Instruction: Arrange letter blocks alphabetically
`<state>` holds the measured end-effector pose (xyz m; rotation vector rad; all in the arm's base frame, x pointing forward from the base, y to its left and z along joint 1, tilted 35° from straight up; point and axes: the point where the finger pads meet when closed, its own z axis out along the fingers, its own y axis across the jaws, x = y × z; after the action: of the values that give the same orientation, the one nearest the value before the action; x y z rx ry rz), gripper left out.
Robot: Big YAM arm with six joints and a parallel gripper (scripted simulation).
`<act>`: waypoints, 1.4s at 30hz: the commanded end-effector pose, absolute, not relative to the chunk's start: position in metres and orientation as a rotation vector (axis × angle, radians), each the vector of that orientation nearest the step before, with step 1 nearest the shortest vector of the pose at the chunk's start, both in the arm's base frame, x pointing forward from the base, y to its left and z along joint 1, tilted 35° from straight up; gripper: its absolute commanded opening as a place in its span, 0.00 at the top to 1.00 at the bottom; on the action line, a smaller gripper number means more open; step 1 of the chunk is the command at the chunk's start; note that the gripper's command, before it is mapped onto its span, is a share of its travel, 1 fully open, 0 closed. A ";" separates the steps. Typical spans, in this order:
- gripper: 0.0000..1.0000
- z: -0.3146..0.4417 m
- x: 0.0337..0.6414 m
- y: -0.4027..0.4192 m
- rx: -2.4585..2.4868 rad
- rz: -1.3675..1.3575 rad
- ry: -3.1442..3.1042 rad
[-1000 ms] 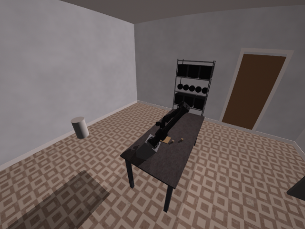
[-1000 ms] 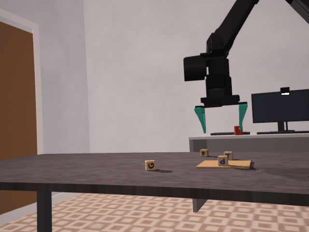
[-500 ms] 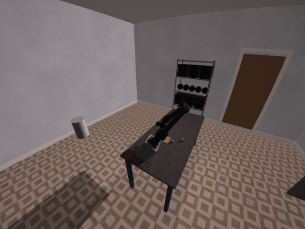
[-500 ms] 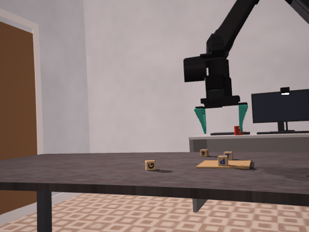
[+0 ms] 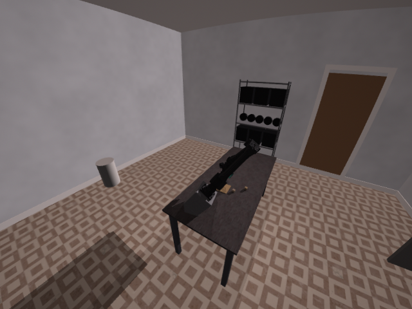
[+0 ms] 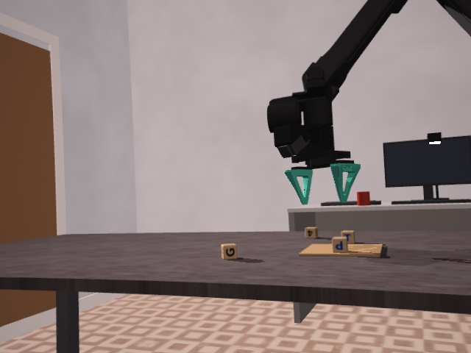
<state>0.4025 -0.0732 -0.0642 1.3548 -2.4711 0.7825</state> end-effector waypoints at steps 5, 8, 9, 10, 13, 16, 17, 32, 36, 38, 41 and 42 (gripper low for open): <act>0.00 -0.023 0.443 -0.107 0.798 0.879 -2.842; 0.00 -0.007 0.453 -0.131 0.603 0.885 -2.924; 0.00 -0.001 0.456 -0.139 0.533 0.886 -2.948; 0.00 0.005 0.458 -0.147 0.461 0.886 -2.971; 0.00 0.023 0.469 -0.173 0.234 0.882 -3.039; 0.00 0.037 0.469 -0.196 -0.013 0.877 -3.094; 0.00 0.037 0.469 -0.196 -0.013 0.877 -3.094; 0.00 0.071 0.465 -0.241 -1.262 0.801 -3.076; 0.00 0.073 0.465 -0.243 -1.522 0.771 -3.011; 0.00 0.075 0.467 -0.244 -1.659 0.754 -2.967; 0.42 0.075 0.467 -0.244 -1.868 0.726 -2.886; 0.42 0.075 0.467 -0.244 -1.937 0.716 -2.856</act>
<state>0.4483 -0.2430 0.0463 -1.5555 -2.9604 0.7501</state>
